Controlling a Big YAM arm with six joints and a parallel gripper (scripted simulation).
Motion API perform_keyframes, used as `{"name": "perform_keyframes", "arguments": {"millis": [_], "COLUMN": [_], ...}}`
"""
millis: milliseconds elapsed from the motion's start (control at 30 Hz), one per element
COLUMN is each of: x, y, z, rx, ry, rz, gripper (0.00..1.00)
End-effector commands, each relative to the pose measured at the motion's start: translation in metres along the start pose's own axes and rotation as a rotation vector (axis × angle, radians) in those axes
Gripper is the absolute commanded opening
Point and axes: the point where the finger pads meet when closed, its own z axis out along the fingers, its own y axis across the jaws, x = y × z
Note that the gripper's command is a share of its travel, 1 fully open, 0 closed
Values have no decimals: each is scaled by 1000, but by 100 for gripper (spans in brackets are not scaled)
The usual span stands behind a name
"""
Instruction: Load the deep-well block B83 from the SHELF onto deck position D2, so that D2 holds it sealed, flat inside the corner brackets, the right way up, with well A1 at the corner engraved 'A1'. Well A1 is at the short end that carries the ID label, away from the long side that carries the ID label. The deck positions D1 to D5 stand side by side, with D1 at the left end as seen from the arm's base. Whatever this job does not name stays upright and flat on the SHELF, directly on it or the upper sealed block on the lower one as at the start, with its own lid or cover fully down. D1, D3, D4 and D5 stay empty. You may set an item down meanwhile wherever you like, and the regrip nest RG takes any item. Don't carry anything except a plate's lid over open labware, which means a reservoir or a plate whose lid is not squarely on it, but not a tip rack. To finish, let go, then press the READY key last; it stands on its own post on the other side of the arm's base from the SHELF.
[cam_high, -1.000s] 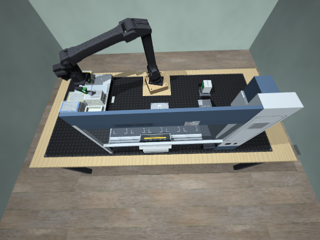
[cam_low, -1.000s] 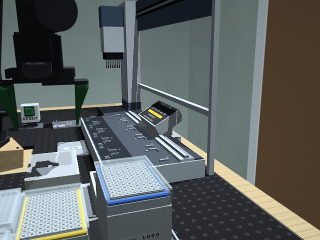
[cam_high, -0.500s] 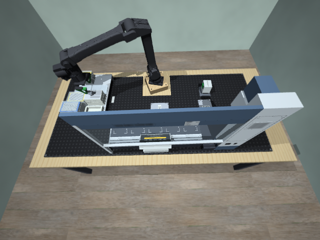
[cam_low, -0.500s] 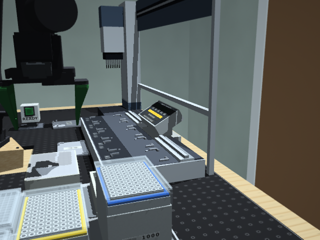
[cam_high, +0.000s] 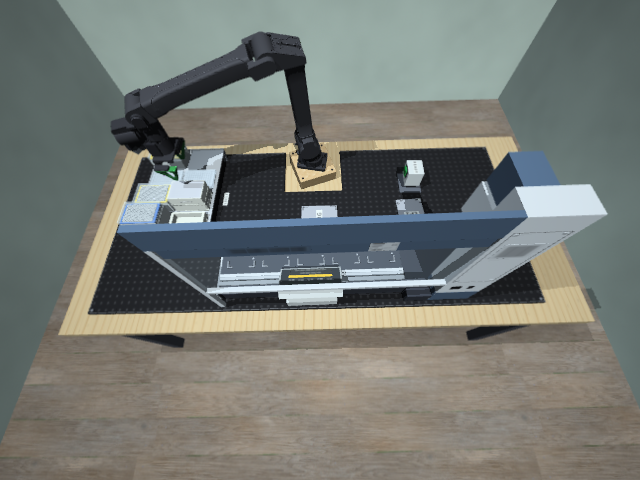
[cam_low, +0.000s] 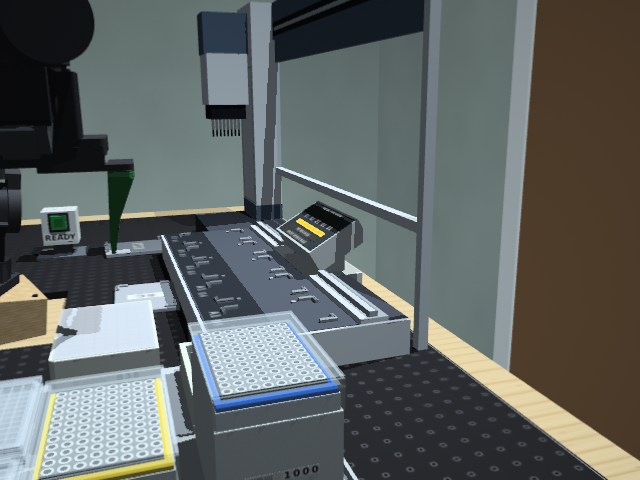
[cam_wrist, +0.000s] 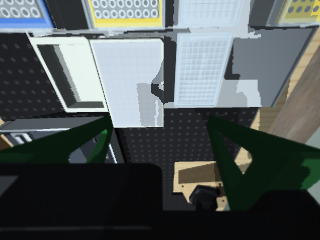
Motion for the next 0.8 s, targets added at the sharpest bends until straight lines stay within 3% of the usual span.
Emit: {"name": "perform_keyframes", "arguments": {"millis": [0, 300, 433, 767], "x": [-7, -7, -6, -14], "y": [-22, -58, -76, -68], "z": [-18, -12, -17, -18], "rx": [-11, -6, -4, -5], "ry": [-52, -39, -47, -49], "rz": [-17, -15, -16, -18], "gripper": [100, 100, 100, 100]}}
